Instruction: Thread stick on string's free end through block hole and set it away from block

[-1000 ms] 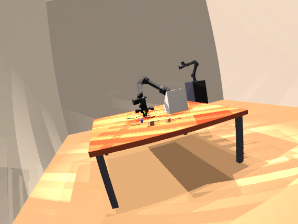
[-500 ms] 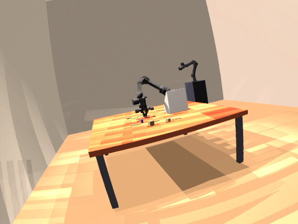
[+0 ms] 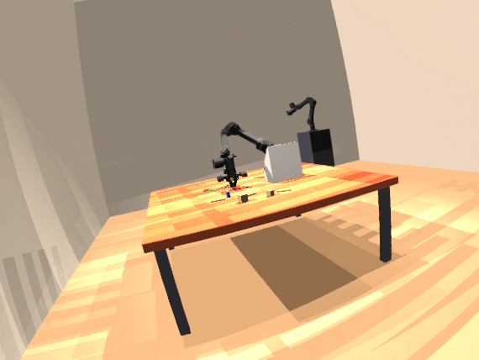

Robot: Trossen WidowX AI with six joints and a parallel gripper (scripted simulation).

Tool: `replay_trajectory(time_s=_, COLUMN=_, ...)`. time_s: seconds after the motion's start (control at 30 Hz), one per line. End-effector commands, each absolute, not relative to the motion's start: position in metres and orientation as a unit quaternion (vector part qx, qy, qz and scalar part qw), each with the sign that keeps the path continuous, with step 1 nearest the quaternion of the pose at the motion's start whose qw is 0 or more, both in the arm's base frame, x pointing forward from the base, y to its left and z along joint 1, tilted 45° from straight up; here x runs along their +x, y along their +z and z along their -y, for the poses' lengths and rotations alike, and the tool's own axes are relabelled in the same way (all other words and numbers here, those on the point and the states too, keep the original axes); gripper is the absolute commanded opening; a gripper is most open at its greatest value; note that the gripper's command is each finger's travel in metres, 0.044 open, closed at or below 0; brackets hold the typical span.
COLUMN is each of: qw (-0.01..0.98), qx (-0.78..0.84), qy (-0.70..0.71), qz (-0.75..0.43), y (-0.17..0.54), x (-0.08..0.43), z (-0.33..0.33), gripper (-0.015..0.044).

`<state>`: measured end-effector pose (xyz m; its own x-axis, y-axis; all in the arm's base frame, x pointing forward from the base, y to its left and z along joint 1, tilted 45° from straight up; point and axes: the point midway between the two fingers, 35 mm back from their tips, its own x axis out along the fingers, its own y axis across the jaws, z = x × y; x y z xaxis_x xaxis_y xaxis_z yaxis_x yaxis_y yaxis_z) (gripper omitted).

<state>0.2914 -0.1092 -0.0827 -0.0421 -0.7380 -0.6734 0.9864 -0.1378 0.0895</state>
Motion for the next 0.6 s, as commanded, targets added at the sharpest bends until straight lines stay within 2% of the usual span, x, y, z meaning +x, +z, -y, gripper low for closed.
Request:
replay_trajectory(time_s=0.0, qw=0.62, qx=0.308, qy=-0.692, qz=-0.205, y=-0.086, x=0.292, z=0.11, gripper=0.0)
replay_trajectory(time_s=0.03, qw=0.62, qx=0.308, qy=-0.692, qz=-0.205, y=-0.086, x=0.292, z=0.11, gripper=0.0)
replay_trajectory(time_s=0.3, qw=0.623, qx=0.302, qy=-0.691, qz=-0.207, y=-0.076, x=0.293, z=0.102, gripper=0.021)
replay_trajectory(time_s=0.43, qw=0.624, qx=0.304, qy=-0.69, qz=-0.205, y=-0.034, x=0.297, z=0.059, gripper=0.021)
replay_trajectory(time_s=0.57, qw=0.625, qx=0.303, qy=-0.69, qz=-0.204, y=-0.026, x=0.297, z=0.052, gripper=0.021)
